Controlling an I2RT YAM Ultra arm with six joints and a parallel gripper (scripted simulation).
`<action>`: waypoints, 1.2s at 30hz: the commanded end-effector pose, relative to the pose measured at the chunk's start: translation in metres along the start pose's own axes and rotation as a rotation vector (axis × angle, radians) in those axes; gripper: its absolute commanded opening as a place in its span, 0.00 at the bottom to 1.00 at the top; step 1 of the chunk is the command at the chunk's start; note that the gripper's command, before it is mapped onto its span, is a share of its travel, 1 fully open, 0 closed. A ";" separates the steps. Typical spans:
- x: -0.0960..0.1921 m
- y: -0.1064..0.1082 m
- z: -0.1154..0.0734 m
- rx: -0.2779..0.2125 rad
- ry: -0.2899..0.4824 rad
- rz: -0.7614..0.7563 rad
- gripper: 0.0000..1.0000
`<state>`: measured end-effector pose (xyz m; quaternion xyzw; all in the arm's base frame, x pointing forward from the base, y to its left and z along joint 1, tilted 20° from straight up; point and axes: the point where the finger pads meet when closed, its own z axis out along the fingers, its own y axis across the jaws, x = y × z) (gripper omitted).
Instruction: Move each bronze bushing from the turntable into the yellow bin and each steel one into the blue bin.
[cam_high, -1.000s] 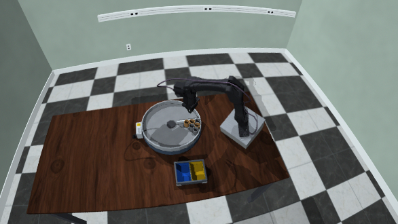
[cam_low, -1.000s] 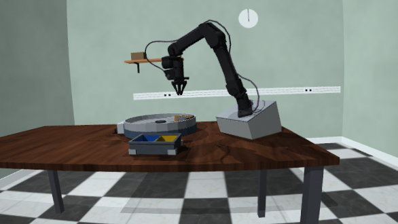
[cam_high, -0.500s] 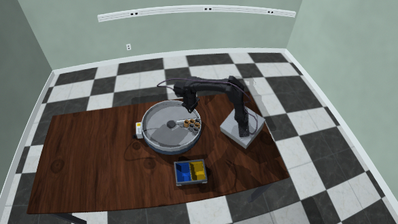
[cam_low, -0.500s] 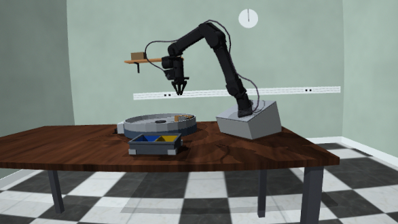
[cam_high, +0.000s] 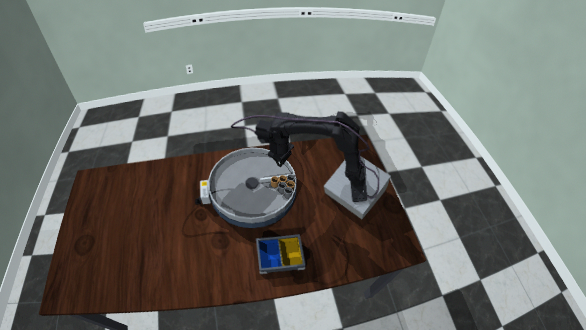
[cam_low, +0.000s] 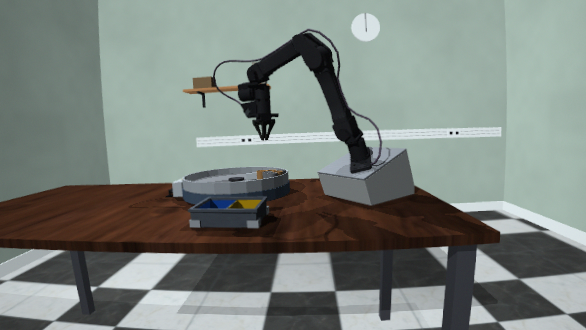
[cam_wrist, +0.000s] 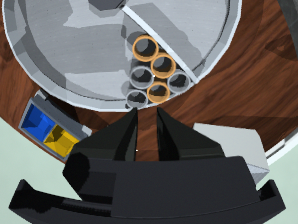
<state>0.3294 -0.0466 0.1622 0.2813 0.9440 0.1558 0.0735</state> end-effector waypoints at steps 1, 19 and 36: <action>0.001 -0.002 -0.010 -0.004 -0.020 0.014 0.17; -0.004 0.001 0.026 0.012 0.012 0.009 0.14; -0.039 0.016 0.087 -0.005 -0.033 0.015 0.14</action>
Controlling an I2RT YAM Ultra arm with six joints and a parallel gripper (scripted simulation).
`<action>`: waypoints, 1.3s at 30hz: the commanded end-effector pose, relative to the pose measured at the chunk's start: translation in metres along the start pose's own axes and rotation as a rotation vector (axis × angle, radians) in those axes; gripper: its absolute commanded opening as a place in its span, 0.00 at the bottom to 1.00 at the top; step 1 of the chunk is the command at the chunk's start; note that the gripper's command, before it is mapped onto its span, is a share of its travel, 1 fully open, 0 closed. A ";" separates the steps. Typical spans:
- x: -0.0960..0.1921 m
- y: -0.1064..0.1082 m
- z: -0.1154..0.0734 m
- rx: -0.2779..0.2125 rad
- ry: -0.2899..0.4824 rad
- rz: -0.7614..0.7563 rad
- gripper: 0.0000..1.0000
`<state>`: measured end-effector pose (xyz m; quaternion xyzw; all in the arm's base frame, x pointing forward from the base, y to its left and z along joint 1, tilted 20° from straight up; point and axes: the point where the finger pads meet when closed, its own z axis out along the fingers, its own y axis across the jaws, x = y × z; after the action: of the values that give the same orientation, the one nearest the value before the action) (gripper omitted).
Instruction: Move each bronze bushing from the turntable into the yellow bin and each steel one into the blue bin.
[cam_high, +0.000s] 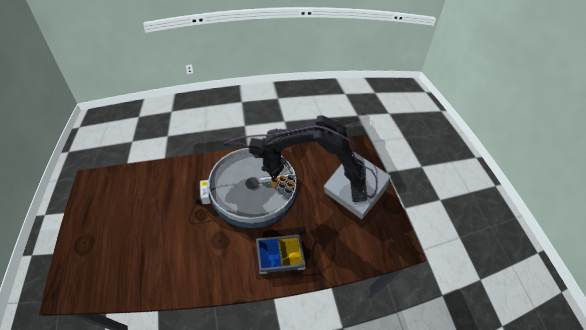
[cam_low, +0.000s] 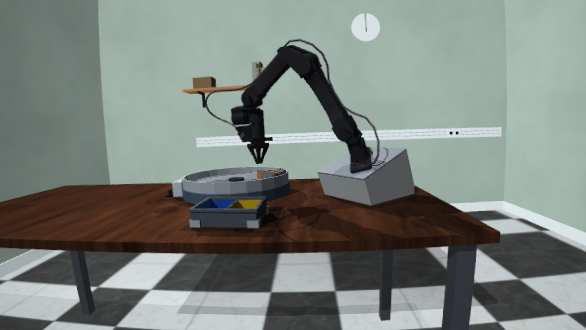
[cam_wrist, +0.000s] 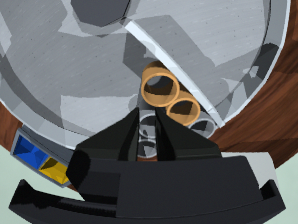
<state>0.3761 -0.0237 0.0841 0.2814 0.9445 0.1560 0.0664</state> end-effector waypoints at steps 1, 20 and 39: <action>-0.017 0.000 -0.003 -0.008 -0.046 0.013 0.14; -0.016 0.003 -0.012 -0.017 -0.066 0.003 0.14; -0.018 0.004 -0.015 -0.017 -0.064 0.001 0.14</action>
<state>0.3817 -0.0248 0.0816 0.2818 0.9441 0.1563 0.0696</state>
